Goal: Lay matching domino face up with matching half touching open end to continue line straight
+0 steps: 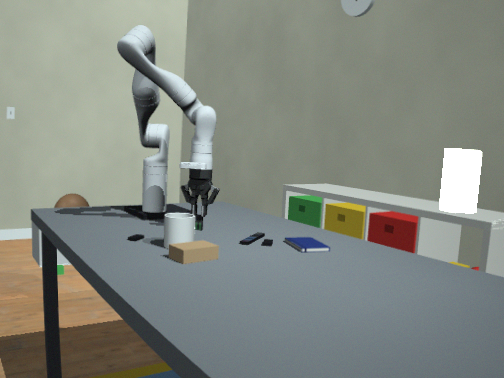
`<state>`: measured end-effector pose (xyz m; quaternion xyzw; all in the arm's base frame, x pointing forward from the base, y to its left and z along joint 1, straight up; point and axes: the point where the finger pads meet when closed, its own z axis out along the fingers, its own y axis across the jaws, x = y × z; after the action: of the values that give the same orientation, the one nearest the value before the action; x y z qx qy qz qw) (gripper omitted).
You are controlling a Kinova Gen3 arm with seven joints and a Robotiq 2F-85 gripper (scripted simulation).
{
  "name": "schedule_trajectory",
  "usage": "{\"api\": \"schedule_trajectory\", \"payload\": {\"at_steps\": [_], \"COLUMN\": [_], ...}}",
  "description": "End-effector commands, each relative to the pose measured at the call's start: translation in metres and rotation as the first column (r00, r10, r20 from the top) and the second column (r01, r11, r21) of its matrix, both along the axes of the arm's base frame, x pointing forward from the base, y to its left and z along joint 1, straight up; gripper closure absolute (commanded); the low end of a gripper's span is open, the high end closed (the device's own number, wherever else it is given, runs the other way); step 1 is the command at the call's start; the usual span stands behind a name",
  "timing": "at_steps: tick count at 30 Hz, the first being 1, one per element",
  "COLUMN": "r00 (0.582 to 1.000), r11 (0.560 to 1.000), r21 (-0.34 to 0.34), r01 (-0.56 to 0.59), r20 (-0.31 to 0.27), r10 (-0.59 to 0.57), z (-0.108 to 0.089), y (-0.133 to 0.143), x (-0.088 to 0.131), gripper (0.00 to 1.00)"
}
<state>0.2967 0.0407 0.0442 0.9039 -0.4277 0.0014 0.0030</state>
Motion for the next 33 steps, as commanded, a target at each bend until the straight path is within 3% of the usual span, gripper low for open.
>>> {"api": "schedule_trajectory", "payload": {"at_steps": [1, 33], "r00": [1.000, 1.000], "r11": [1.000, 0.999], "r21": [-0.001, -0.032], "r01": [-0.004, -0.004], "r20": [0.005, 0.029], "r10": [0.004, 0.005], "z": [-0.0011, -0.0010], "y": [0.0015, 0.0033], "x": [0.0001, -0.0016], "gripper": [0.67, 0.67]}}
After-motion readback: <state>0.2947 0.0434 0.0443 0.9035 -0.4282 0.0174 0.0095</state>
